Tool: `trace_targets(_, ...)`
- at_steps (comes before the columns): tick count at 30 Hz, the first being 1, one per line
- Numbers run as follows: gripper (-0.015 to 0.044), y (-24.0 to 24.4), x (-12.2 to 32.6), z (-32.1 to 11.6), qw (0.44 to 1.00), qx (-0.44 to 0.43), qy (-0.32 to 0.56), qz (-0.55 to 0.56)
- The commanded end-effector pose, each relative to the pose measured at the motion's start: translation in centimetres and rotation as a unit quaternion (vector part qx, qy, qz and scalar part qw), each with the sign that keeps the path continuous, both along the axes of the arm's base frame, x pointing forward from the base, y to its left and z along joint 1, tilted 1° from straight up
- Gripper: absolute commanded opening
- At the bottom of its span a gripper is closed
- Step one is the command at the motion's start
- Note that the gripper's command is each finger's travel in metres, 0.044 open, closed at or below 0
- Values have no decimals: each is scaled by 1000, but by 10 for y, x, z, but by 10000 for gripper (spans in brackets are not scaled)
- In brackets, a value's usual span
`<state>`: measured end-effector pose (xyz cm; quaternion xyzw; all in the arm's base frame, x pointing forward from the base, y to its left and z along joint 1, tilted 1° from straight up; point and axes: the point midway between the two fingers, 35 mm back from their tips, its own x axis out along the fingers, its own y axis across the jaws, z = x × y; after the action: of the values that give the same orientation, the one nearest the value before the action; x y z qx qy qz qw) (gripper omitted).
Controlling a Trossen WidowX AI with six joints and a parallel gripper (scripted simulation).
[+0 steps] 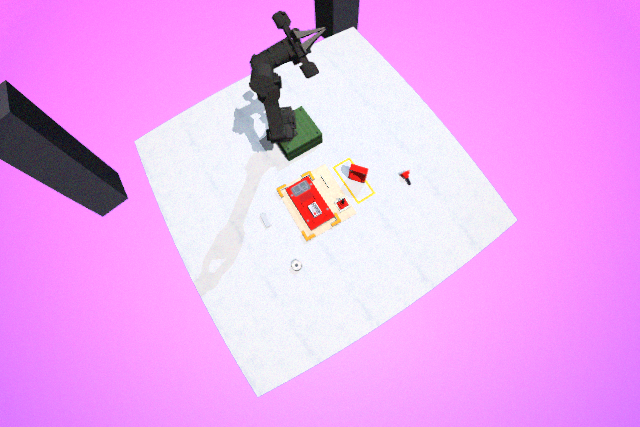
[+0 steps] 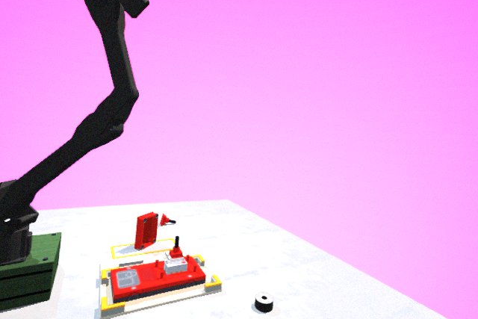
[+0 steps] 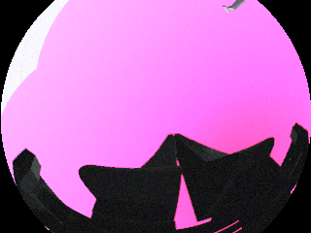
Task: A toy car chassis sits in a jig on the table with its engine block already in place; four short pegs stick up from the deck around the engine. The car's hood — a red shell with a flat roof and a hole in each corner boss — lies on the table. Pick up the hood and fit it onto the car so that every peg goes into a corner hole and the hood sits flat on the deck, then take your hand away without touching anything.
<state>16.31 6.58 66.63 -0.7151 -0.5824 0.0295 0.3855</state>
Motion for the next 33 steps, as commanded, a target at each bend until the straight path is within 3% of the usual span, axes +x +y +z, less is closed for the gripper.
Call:
trace_targets(1,0,14,-49,8,996,-16,-78,-41)
trace_targets(9,0,70,-120,-2,965,-81,-221,-115)
trace_targets(16,0,142,-147,-37,918,-173,-321,-156)
trace_targets(22,0,204,-140,-85,869,-270,-378,-171)
trace_targets(25,0,209,-139,-88,847,-281,-414,-181)
trace_targets(33,0,271,-91,-167,792,-411,-418,-170)
